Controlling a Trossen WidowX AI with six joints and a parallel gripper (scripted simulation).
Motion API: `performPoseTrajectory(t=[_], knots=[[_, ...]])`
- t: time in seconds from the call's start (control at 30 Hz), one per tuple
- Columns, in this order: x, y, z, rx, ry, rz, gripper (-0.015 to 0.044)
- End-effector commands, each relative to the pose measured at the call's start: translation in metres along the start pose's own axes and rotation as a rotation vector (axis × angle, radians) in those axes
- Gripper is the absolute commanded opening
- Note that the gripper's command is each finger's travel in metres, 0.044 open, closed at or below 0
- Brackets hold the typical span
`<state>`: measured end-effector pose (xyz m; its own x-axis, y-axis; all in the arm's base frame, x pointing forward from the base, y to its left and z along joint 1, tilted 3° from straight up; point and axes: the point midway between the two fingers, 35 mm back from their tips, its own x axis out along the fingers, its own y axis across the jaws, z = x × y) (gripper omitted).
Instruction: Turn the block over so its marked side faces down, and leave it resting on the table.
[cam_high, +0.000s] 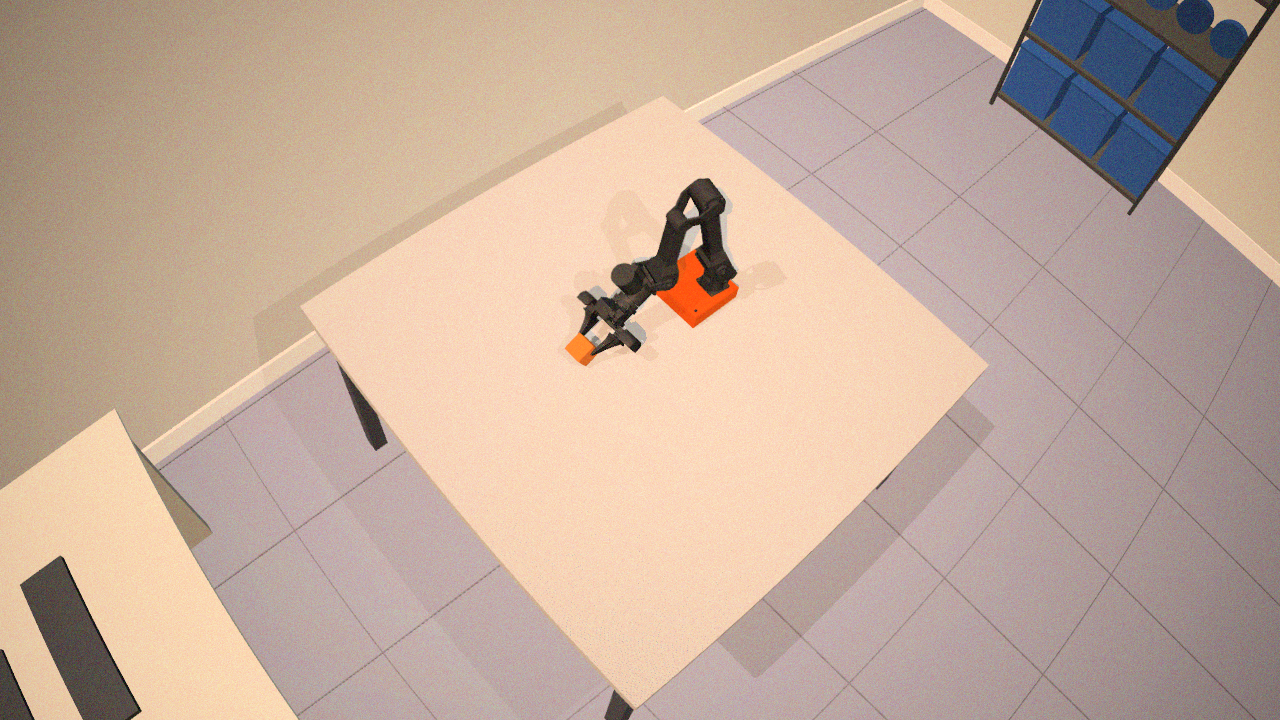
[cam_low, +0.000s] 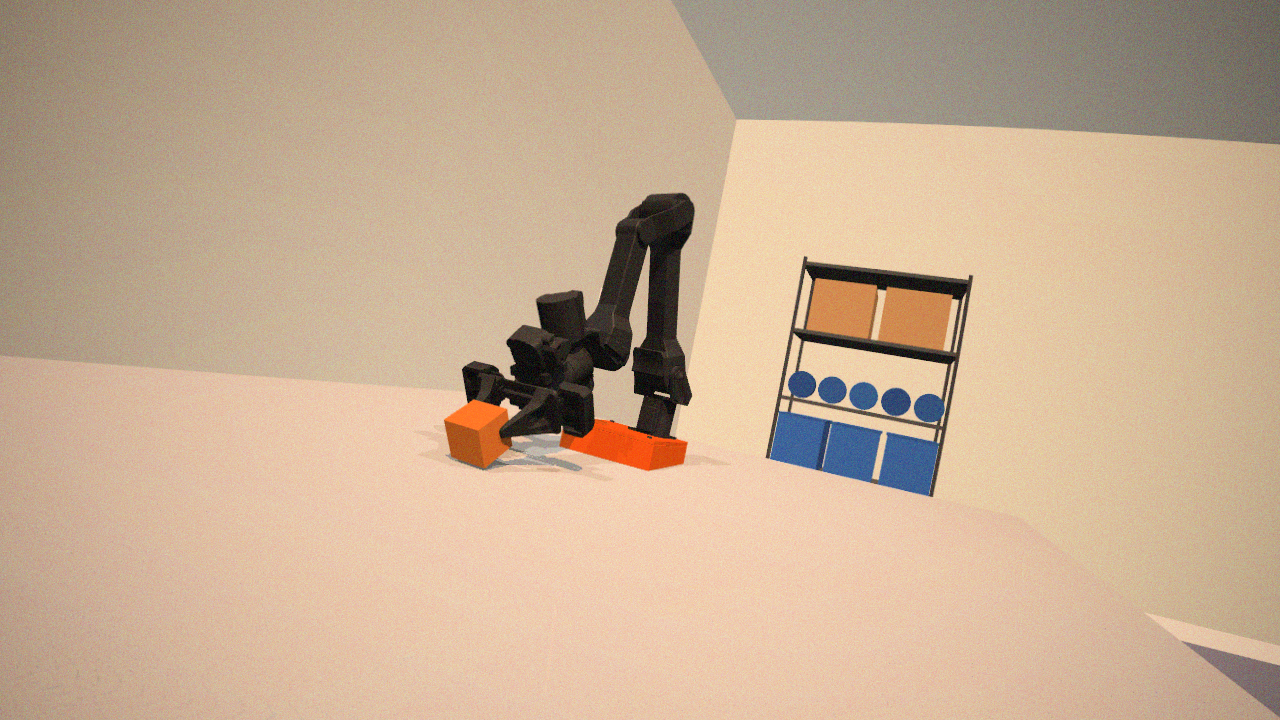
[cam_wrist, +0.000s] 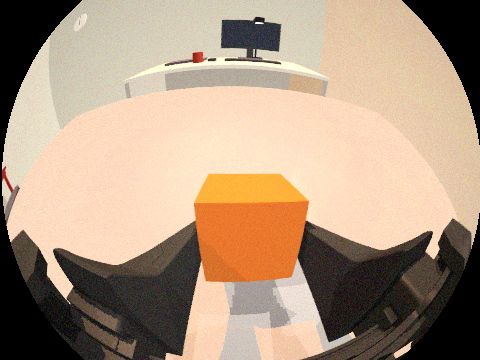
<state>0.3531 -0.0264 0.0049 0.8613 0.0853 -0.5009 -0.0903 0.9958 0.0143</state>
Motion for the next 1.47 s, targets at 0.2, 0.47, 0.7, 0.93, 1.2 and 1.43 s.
performPoseTrajectory(t=[0.2, 0.47, 0.7, 0.93, 1.2, 1.43], knots=[[-0.0002, 0.0005, 0.0006, 0.003, -0.005, 0.003, 0.0289], [-0.0002, 0.0005, 0.0006, 0.003, -0.005, 0.003, 0.044], [-0.0002, 0.0005, 0.0006, 0.003, -0.005, 0.003, 0.044], [-0.0002, 0.0005, 0.0006, 0.003, -0.005, 0.003, 0.044], [-0.0002, 0.0005, 0.0006, 0.003, -0.005, 0.003, 0.044], [-0.0002, 0.0005, 0.0006, 0.003, -0.005, 0.003, 0.044]])
